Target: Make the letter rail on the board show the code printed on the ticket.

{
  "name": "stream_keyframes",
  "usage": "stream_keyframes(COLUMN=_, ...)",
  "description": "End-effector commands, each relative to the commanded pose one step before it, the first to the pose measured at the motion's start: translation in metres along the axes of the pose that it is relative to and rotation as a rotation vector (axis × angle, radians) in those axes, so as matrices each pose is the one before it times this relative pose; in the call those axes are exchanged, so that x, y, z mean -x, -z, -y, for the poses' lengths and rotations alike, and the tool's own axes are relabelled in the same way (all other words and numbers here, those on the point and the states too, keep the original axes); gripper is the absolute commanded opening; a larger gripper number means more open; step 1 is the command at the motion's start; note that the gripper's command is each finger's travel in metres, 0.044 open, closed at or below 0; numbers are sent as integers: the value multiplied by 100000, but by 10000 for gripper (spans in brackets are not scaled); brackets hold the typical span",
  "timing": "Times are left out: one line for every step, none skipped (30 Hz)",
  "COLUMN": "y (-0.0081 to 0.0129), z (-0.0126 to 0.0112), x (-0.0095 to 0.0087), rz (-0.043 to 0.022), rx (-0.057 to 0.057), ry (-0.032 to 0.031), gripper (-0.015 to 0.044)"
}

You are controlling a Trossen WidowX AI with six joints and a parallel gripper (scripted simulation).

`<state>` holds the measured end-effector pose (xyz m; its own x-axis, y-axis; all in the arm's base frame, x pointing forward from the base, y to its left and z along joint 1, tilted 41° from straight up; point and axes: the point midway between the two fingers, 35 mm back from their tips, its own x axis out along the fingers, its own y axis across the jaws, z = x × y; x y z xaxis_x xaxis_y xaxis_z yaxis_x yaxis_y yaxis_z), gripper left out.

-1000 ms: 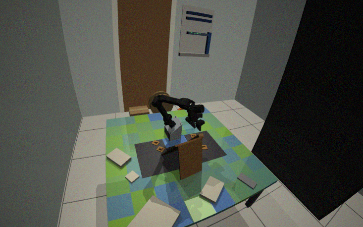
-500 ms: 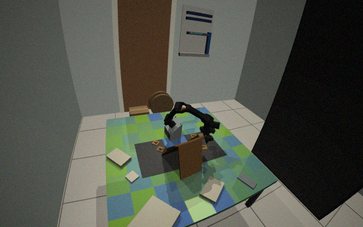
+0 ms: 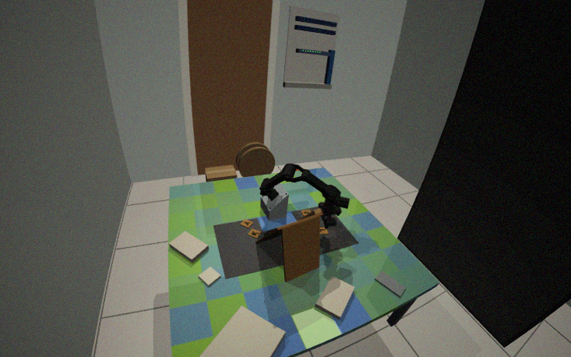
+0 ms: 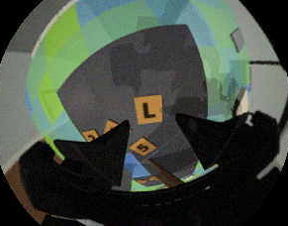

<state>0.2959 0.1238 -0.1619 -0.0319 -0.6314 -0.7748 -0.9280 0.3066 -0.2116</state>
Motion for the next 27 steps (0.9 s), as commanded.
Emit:
stream_keyframes(y=97, z=78, x=-1577, rz=-571, rx=-303, ry=388, gripper=340)
stream_keyframes(y=38, z=1, x=-796, rz=-33, rx=-7, ry=18, gripper=340)
stream_keyframes(y=49, z=-6, x=-621, rz=-35, rx=-6, ry=14, gripper=340)
stream_keyframes(y=29, z=-1, x=-159, rz=-11, rx=-1, ry=4, gripper=340)
stream_keyframes(y=34, z=3, x=-54, rz=-6, rx=0, ry=1, gripper=340)
stream_keyframes(y=24, z=4, x=0, rz=-2, rx=0, ry=0, gripper=340)
stream_keyframes(y=23, z=3, x=0, rz=-2, rx=0, ry=0, gripper=340)
stream_keyframes(y=19, z=3, x=0, rz=-1, rx=0, ry=0, gripper=340)
stream_keyframes(y=14, z=2, x=0, rz=-1, rx=0, ry=0, gripper=340)
stream_keyframes(y=0, z=0, x=0, rz=0, rx=0, ry=0, gripper=340)
stream_keyframes(y=11, z=2, x=0, rz=-1, rx=0, ry=0, gripper=340)
stream_keyframes(y=0, z=1, x=-25, rz=0, rx=0, ry=0, gripper=340)
stream_keyframes(y=0, z=1, x=-52, rz=-1, rx=0, ry=1, gripper=340)
stream_keyframes(y=0, z=2, x=-72, rz=-2, rx=0, ry=1, gripper=340)
stream_keyframes(y=0, z=2, x=-94, rz=-2, rx=0, ry=2, gripper=340)
stream_keyframes(y=0, z=2, x=-117, rz=-3, rx=0, ry=2, gripper=340)
stream_keyframes(y=0, z=2, x=-141, rz=-4, rx=-1, ry=3, gripper=340)
stream_keyframes(y=1, z=2, x=-159, rz=-5, rx=-1, ry=3, gripper=340)
stream_keyframes(y=1, z=1, x=-165, rz=-5, rx=-1, ry=3, gripper=340)
stream_keyframes(y=2, z=1, x=-165, rz=-6, rx=-1, ry=3, gripper=340)
stream_keyframes(y=2, z=0, x=-165, rz=-6, rx=-1, ry=3, gripper=340)
stream_keyframes(y=3, z=0, x=-165, rz=-7, rx=-1, ry=3, gripper=340)
stream_keyframes(y=4, z=-1, x=-165, rz=-7, rx=-1, ry=3, gripper=340)
stream_keyframes(y=4, z=-1, x=-165, rz=-8, rx=-1, ry=4, gripper=340)
stream_keyframes(y=4, z=-2, x=-134, rz=-7, rx=-1, ry=3, gripper=340)
stream_keyframes(y=3, z=-1, x=-81, rz=-4, rx=-1, ry=2, gripper=340)
stream_keyframes(y=1, z=0, x=-27, rz=-1, rx=0, ry=1, gripper=340)
